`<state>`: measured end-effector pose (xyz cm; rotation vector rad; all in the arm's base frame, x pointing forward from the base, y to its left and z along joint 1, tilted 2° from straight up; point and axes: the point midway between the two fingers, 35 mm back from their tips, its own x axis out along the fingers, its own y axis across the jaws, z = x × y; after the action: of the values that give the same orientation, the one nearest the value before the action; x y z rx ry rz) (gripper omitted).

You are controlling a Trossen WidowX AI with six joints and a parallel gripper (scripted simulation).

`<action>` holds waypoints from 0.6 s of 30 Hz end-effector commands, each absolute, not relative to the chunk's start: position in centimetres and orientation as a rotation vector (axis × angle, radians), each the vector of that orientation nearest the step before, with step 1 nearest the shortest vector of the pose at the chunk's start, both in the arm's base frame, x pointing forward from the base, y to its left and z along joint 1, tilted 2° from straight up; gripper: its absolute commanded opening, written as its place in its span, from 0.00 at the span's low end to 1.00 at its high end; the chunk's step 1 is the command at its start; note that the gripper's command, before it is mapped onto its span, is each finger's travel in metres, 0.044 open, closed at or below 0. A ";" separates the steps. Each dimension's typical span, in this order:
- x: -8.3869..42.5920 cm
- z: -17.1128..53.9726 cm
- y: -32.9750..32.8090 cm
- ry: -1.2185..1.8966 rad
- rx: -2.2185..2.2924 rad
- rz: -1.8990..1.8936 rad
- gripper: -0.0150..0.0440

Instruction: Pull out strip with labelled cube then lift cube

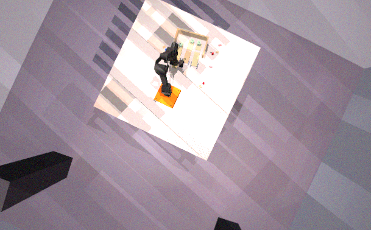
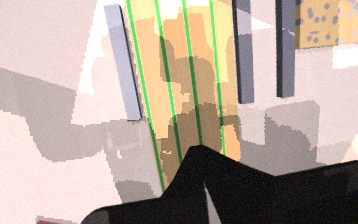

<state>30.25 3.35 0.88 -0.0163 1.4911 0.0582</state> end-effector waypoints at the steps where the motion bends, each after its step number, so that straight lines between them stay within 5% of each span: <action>1: 28.7 0.2 3.2 1.522 -0.017 0.052 0.25; 18: 26.2 0.0 3.1 1.523 -0.017 0.052 0.25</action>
<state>27.64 3.24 0.71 -0.0159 1.4915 0.0585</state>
